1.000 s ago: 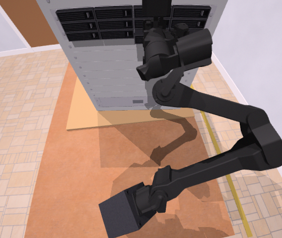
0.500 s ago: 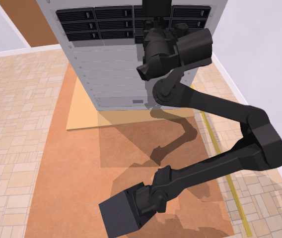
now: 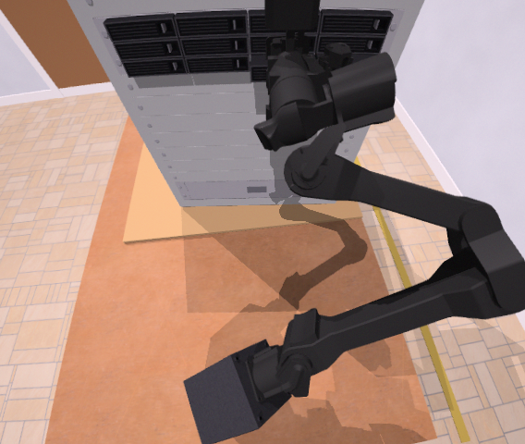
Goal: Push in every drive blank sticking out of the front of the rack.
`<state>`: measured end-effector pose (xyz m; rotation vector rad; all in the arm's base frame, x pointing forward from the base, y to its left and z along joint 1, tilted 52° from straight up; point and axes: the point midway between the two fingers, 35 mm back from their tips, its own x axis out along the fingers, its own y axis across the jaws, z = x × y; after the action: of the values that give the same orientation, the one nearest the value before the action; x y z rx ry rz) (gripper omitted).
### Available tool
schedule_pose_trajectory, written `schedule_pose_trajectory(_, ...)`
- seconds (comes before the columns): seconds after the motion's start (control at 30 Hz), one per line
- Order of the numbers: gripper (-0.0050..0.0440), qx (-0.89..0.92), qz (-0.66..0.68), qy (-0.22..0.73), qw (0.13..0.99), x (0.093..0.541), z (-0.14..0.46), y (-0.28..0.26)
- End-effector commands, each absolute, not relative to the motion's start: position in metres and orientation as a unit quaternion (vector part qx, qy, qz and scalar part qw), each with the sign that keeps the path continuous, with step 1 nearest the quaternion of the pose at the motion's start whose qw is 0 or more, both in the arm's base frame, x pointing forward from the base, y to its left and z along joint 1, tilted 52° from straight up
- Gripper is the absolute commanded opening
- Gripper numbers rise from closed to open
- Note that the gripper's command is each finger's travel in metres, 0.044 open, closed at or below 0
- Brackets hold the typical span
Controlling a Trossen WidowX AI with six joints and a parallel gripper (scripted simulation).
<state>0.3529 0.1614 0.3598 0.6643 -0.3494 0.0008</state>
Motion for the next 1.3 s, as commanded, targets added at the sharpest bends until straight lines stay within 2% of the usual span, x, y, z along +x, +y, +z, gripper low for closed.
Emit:
schedule_pose_trajectory(0.0, -0.005, 0.329, 0.001, -0.179, 0.927, 0.348, 0.365, 0.161)
schedule_pose_trajectory(0.33, -0.005, 0.329, 0.001, -0.179, 0.927, 0.302, 0.349, 0.166)
schedule_pose_trajectory(0.9, -0.005, 0.329, 0.001, -0.179, 0.927, 0.294, 0.322, 0.145)
schedule_pose_trajectory(1.27, -0.005, 0.329, 0.001, -0.179, 0.927, 0.31, 0.327, 0.144)
